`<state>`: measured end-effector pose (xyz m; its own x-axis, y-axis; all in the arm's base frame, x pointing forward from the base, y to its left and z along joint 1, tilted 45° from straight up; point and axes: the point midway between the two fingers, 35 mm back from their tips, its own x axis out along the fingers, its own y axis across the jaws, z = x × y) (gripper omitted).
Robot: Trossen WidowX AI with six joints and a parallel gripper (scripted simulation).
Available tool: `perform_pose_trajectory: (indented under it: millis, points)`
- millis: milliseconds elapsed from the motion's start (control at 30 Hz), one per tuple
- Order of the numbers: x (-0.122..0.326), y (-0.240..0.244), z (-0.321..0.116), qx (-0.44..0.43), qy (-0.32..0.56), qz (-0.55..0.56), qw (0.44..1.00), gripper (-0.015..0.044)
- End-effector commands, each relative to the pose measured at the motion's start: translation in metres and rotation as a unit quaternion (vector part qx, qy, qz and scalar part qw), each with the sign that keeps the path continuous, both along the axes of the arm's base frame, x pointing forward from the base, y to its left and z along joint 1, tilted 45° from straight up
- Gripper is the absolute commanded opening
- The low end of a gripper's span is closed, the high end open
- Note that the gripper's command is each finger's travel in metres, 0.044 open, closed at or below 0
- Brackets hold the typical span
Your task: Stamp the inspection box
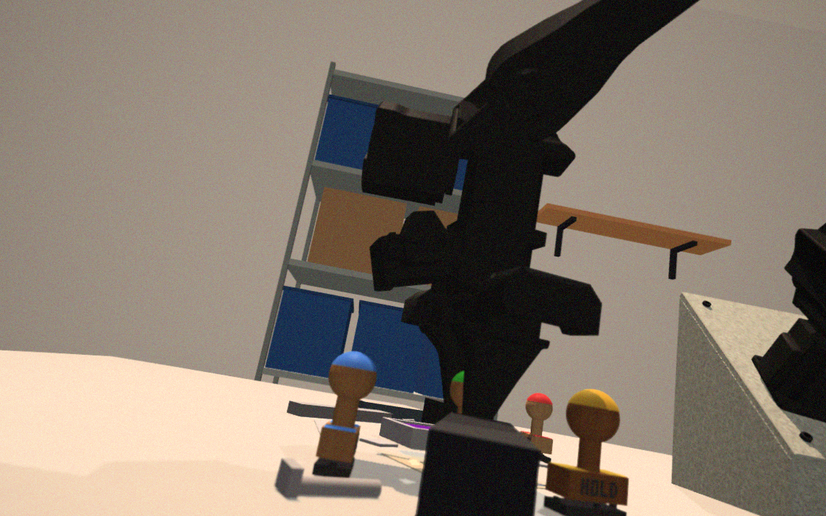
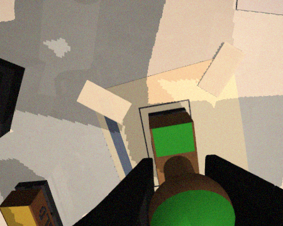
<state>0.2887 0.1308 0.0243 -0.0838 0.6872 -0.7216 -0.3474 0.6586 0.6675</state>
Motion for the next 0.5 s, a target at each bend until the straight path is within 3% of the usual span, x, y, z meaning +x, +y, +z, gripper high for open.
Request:
perform_pose_trajectory:
  millis: [0, 467]
  points:
    - [0.0000, -0.0009, 0.0019, 0.003, 0.001, 0.001, 1.000, 0.0000]
    - [0.0006, -0.0053, 0.0063, 0.002, 0.001, 0.001, 1.000, 0.0000]
